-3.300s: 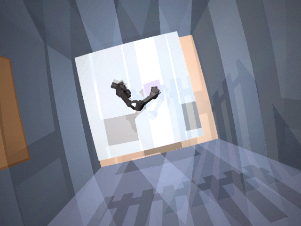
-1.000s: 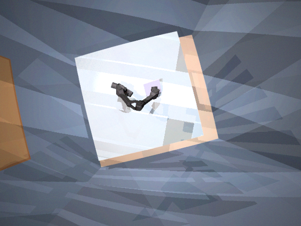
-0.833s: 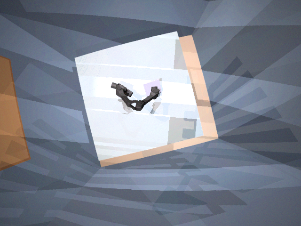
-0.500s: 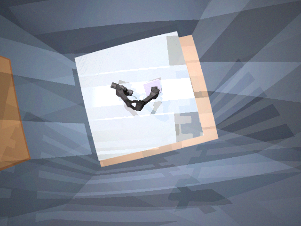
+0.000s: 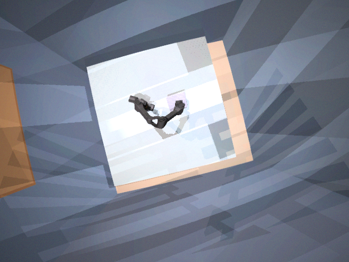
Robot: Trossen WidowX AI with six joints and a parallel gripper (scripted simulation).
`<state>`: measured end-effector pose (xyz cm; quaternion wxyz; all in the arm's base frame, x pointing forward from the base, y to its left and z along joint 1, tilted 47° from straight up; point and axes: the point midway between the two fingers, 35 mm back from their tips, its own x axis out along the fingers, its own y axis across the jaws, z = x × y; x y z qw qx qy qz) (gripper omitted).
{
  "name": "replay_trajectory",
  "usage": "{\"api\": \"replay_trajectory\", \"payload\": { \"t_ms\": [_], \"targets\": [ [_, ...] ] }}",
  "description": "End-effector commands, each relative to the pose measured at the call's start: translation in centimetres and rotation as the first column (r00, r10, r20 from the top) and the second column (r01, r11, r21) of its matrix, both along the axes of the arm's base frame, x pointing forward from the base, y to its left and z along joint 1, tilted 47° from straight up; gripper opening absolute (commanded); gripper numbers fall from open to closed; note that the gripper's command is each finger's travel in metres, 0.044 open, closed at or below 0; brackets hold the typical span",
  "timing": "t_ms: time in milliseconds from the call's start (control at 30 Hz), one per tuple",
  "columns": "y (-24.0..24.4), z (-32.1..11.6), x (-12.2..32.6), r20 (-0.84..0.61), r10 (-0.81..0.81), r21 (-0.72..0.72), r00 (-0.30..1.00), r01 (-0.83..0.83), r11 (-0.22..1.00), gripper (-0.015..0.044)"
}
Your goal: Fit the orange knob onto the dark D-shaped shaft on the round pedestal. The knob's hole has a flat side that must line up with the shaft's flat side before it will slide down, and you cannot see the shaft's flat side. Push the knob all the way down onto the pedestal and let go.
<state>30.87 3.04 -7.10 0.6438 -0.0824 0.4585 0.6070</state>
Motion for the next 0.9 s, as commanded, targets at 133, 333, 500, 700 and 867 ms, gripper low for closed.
{"api": "replay_trajectory", "payload": {
  "t_ms": [133,333,500,700,867],
  "targets": [
    [-0.14,0.44,0.26,0.014,0.009,0.002,1.0,-0.009,1.0,0.0],
    [-0.13,0.37,0.27,0.149,0.137,0.021,0.979,-0.141,0.99,0.0],
    [-0.08,0.16,0.14,0.157,0.144,0.022,0.977,-0.149,0.989,0.0],
    [0.07,0.03,0.16,0.157,0.144,0.022,0.977,-0.149,0.989,0.0],
    [0.13,0.01,0.17,0.157,0.144,0.022,0.977,-0.149,0.989,0.0]
  ]
}}
